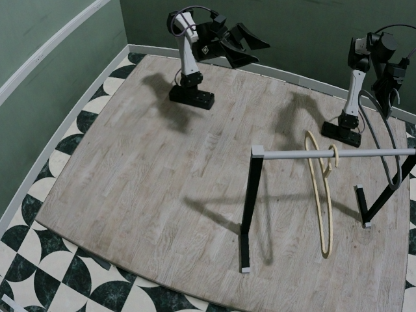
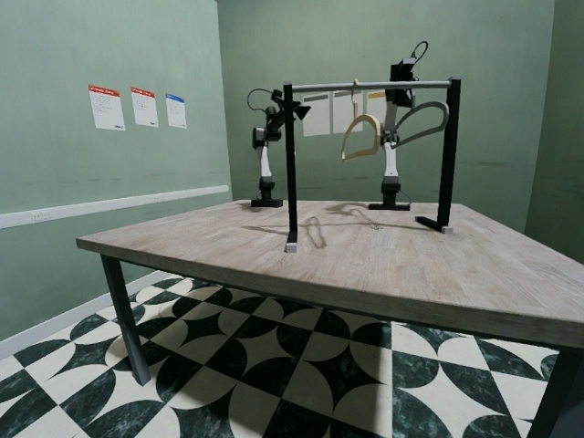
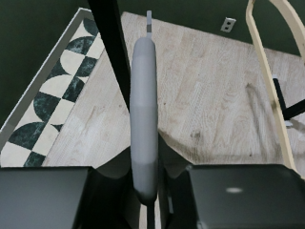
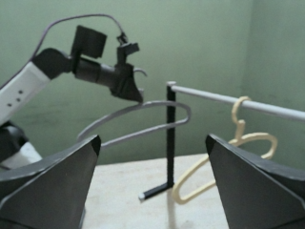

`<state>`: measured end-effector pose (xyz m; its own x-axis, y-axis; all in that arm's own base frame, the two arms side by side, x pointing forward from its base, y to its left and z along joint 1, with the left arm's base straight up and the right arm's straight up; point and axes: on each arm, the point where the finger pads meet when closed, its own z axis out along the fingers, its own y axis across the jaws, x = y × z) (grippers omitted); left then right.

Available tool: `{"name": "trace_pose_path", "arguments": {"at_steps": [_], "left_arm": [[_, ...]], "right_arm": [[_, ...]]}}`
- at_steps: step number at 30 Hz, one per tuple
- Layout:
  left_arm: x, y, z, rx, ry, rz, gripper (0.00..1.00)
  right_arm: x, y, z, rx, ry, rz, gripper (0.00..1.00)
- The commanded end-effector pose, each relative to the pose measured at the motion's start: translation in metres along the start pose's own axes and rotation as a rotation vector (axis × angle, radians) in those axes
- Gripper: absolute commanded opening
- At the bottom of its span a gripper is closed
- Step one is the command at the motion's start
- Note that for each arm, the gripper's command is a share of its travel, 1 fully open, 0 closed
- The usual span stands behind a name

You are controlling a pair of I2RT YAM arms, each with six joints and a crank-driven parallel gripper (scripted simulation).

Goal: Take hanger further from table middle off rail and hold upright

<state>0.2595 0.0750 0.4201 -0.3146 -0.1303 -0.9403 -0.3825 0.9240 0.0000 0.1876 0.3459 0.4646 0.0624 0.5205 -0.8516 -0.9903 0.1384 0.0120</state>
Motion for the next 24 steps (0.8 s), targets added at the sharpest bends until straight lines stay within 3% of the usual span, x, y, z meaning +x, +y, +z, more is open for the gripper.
{"name": "trace_pose_path", "arguments": {"at_steps": [1, 24], "left_arm": [[0.0023, 0.0024, -0.0065, -0.017, 0.01, -0.011, 0.0], [-0.0003, 0.0014, -0.0055, -0.013, 0.0, -0.013, 0.0]], "right_arm": [[-0.003, 0.0095, 0.0049, -0.047, 0.018, 0.024, 1.0], [-0.0001, 0.0133, 0.004, -0.067, 0.032, 0.034, 1.0]]}}
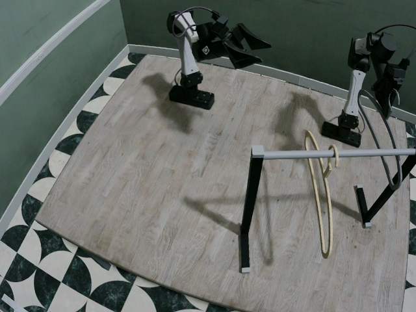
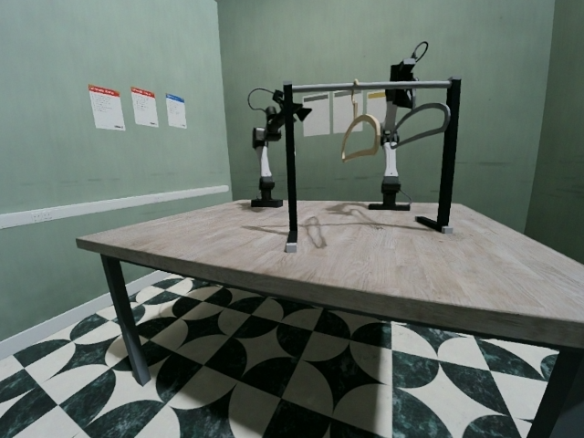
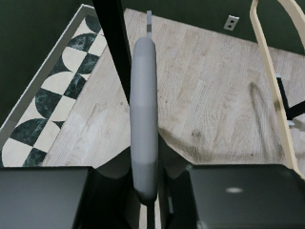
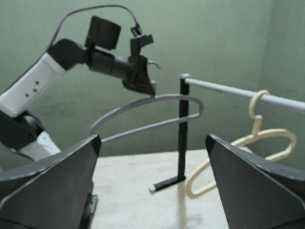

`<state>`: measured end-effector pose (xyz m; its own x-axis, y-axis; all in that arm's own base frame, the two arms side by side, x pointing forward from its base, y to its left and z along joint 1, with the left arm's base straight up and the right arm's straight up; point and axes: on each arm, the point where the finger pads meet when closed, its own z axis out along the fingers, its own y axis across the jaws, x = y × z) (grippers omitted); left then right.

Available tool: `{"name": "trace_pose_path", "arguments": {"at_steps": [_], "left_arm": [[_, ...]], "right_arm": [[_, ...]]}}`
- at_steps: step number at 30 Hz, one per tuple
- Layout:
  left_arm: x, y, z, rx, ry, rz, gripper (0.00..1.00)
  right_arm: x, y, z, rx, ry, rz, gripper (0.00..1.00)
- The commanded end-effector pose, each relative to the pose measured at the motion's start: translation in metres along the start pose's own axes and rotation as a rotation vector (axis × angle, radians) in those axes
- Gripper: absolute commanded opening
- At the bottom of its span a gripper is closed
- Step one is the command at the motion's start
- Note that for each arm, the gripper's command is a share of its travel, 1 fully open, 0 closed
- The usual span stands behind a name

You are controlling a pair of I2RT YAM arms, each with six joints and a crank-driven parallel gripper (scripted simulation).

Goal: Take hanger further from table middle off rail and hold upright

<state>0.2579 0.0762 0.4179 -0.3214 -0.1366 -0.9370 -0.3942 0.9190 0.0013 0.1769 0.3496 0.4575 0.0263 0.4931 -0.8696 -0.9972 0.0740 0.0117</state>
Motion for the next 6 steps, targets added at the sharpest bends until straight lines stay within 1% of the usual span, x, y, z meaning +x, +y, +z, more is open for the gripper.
{"name": "trace_pose_path", "arguments": {"at_steps": [1, 6], "left_arm": [[-0.0027, -0.0003, -0.0052, -0.001, -0.009, -0.009, 0.0], [-0.0027, -0.0003, -0.0052, -0.001, -0.009, -0.009, 0.0]], "right_arm": [[-0.0075, 0.0023, 0.0057, -0.011, -0.004, 0.001, 1.0], [-0.0075, 0.0023, 0.0057, -0.011, -0.004, 0.001, 1.0]]}}
